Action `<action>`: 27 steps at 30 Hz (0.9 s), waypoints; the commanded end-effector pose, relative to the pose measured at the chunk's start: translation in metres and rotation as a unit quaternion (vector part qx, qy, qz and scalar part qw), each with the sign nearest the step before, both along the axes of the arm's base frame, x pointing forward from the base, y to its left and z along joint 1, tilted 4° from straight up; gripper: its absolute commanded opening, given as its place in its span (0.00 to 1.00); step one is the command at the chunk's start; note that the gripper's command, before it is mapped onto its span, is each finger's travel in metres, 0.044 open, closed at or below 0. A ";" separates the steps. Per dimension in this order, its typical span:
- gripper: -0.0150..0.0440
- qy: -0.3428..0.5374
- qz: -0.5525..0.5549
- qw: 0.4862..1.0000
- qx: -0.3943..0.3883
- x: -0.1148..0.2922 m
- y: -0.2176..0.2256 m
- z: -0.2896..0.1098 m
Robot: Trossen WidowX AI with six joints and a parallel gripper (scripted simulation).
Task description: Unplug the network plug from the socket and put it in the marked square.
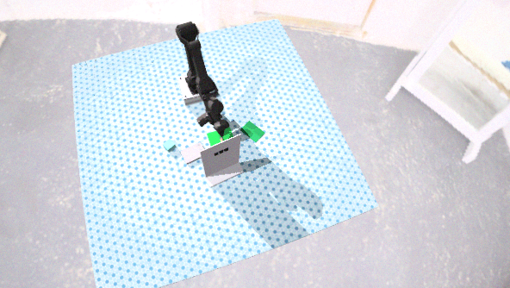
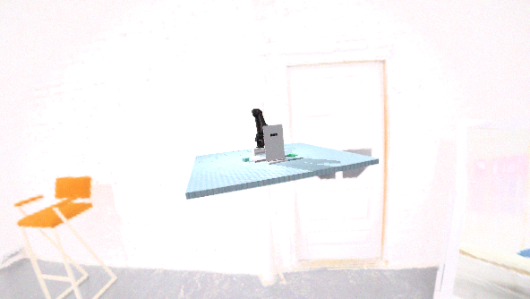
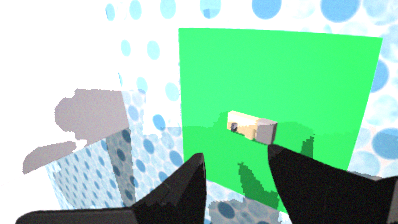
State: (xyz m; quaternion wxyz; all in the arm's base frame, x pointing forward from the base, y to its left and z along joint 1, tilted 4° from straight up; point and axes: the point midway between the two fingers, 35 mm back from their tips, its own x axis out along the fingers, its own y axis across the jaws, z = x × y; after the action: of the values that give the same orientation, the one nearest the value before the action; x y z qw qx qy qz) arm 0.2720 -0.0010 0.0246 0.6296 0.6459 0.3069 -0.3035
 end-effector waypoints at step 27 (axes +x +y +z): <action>0.52 -0.006 0.002 1.000 -0.001 0.001 -0.001 0.047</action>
State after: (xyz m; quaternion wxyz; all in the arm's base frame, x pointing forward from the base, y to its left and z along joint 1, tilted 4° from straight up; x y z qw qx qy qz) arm 0.2717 -0.0028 0.0617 0.6299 0.6456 0.3056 -0.3051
